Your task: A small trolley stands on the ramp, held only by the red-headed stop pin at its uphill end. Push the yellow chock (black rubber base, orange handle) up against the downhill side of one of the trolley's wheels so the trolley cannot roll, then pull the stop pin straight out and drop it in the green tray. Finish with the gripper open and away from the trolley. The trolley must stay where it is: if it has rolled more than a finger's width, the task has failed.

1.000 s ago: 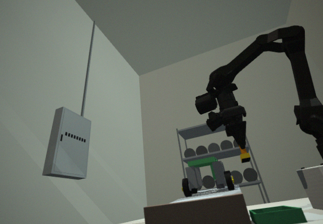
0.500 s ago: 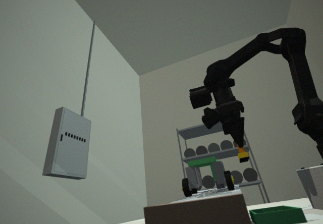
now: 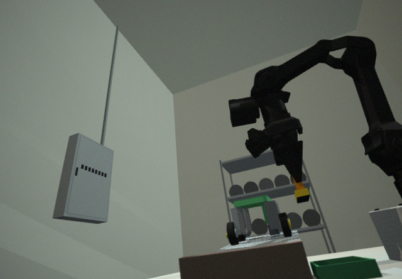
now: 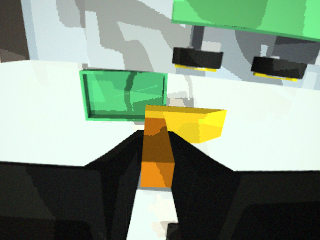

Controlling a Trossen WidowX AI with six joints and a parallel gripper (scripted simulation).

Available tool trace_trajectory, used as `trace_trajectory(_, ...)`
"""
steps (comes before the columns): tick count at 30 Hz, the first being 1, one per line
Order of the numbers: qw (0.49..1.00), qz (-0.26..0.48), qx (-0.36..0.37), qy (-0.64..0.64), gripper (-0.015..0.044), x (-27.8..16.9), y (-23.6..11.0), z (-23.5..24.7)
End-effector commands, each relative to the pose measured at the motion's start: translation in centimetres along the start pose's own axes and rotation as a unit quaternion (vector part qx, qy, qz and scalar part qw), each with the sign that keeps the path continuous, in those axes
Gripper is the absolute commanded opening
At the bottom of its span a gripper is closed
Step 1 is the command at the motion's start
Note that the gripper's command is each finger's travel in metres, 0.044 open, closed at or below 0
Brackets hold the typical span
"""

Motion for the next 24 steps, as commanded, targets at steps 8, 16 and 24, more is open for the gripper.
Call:
trace_trajectory(8, 1.000, -0.006, 0.003, 0.000, 0.0000, 1.3, 0.1, 4.1)
trace_trajectory(16, 1.000, -0.007, 0.002, 0.000, 0.0000, 2.2, 0.0, 6.5)
trace_trajectory(24, 0.999, -0.002, -0.048, 0.001, 0.0000, 2.3, 0.0, 7.5)
Point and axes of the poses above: the point midway between the two fingers, 35 mm back from their tips, its own y axis out along the fingers, its own z axis across the jaws, x = y × z, the point moved 6 cm from there along -y, back along the fingers, and after that the axes turned 5 degrees about -y, right-handed, at the moved point
